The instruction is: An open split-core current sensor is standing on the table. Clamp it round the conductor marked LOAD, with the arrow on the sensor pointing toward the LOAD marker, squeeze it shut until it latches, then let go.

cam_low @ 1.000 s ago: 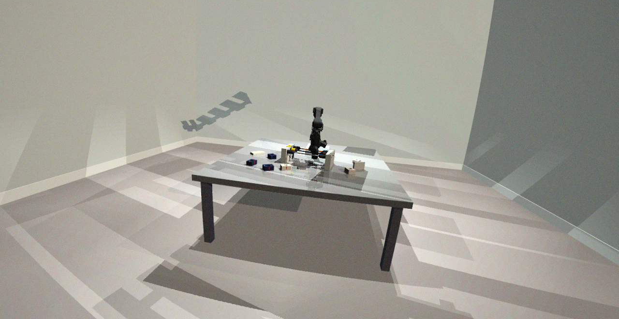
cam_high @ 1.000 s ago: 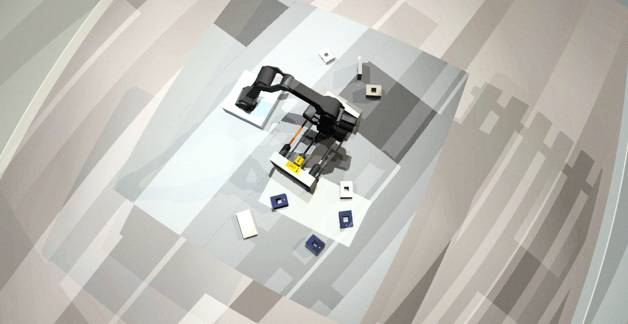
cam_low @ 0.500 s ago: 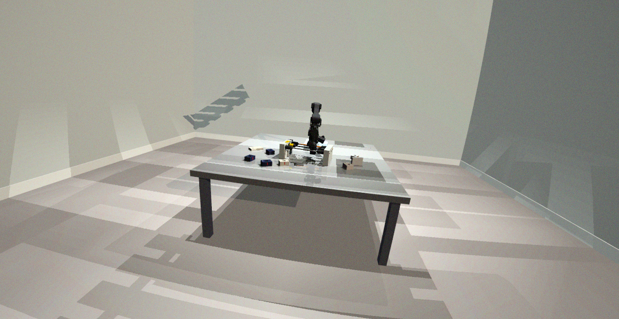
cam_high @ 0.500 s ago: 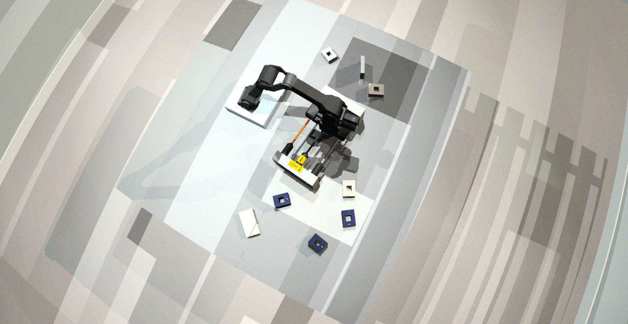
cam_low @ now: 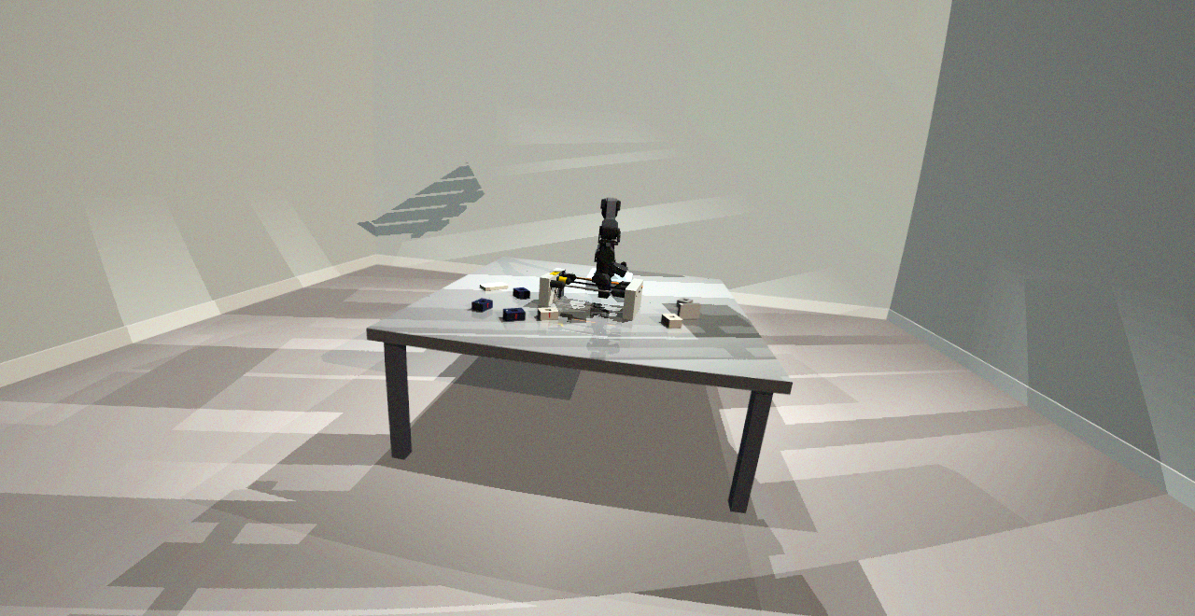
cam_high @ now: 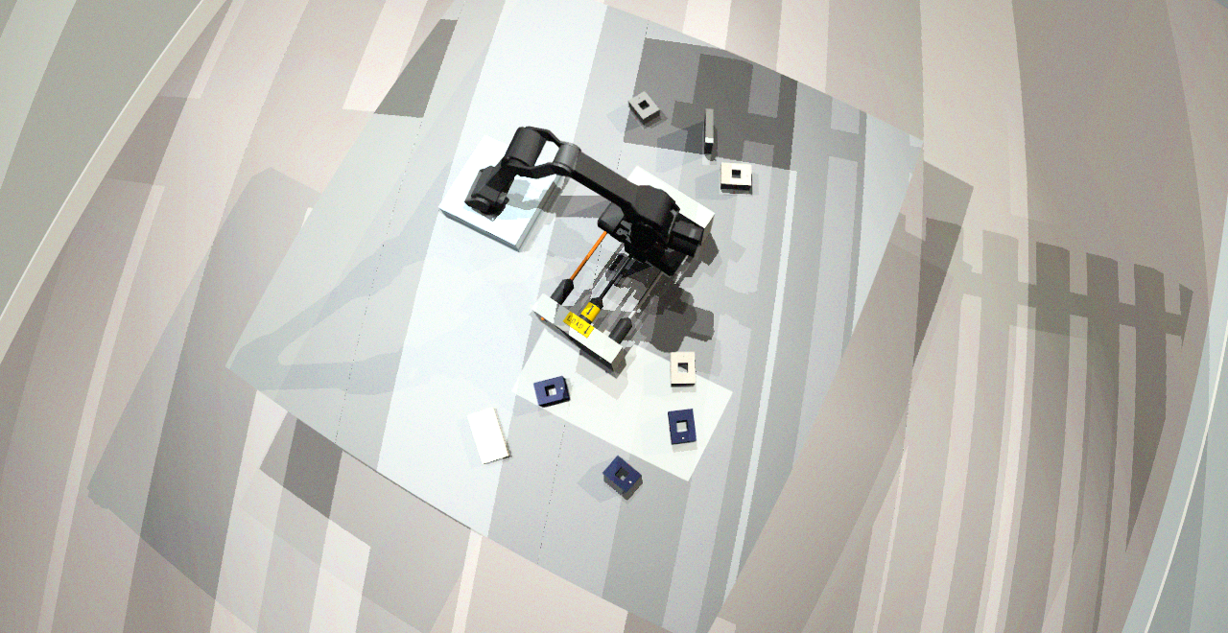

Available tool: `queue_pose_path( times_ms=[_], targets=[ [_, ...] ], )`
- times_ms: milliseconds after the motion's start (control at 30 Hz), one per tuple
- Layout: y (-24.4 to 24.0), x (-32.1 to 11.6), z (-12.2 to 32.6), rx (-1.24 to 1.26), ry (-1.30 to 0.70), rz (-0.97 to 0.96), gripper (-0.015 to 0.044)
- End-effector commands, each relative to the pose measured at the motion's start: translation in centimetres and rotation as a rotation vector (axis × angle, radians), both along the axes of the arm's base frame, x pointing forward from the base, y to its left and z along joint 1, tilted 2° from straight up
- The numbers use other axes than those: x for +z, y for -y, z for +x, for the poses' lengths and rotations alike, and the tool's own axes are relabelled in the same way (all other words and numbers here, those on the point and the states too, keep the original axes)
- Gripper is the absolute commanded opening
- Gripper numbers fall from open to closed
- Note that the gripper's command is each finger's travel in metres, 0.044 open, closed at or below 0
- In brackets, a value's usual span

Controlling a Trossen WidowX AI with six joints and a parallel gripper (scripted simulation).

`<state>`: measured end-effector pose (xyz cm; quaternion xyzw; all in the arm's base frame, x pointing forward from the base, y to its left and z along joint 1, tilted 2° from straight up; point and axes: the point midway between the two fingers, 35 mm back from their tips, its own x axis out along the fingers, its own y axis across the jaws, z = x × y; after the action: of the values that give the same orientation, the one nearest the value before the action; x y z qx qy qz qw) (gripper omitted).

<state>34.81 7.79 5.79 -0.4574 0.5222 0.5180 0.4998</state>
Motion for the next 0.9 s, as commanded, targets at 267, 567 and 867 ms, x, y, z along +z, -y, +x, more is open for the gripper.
queue_pose_path(
  times_ms=[267,567,867],
  targets=[
    [0.00,0.01,0.00,0.000,0.000,0.000,0.0263],
    [0.00,0.01,0.00,0.000,0.000,0.000,0.0420],
    [0.00,0.01,0.00,0.000,0.000,0.000,0.0440]
  ],
)
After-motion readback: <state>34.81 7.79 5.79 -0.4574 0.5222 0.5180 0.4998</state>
